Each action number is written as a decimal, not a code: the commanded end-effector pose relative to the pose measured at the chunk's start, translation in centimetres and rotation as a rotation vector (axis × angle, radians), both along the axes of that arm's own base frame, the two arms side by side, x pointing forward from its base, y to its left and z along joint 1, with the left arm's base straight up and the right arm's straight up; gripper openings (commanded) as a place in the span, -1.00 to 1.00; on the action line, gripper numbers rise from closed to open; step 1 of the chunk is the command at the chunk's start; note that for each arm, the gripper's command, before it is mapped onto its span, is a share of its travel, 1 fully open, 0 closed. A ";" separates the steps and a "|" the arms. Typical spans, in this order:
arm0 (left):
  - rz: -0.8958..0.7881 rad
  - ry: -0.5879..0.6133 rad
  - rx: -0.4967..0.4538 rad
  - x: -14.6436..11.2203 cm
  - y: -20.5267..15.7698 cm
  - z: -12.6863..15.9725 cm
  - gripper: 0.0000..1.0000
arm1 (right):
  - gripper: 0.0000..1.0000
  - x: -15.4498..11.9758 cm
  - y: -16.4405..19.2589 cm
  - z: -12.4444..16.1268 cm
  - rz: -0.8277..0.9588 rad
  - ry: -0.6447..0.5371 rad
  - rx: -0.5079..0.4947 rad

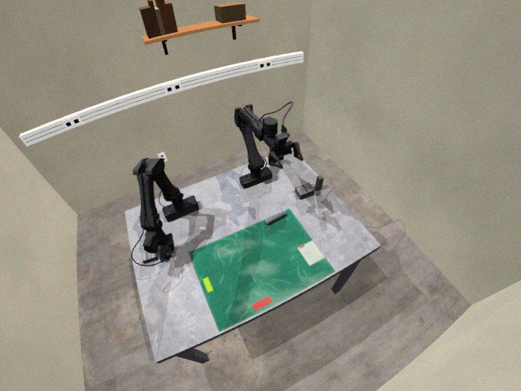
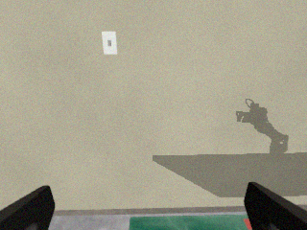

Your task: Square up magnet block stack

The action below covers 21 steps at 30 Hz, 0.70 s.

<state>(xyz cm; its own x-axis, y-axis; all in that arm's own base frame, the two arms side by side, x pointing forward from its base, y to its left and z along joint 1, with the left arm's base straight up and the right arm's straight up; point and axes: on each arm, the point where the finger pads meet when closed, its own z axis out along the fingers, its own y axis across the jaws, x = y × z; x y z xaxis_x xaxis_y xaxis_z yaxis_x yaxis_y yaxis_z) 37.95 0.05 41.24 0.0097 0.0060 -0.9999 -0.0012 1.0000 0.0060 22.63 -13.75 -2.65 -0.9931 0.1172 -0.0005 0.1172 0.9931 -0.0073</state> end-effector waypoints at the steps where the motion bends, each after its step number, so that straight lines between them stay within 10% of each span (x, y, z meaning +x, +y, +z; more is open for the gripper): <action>1: -0.005 -0.090 0.001 -0.8 -0.1 3.6 1.00 | -0.02 2.5 -0.9 1.9 0.008 -0.093 -0.039; 21: -0.005 -0.090 0.001 -0.8 -0.1 3.6 1.00 | -0.05 2.5 -0.9 1.9 0.008 -0.093 -0.039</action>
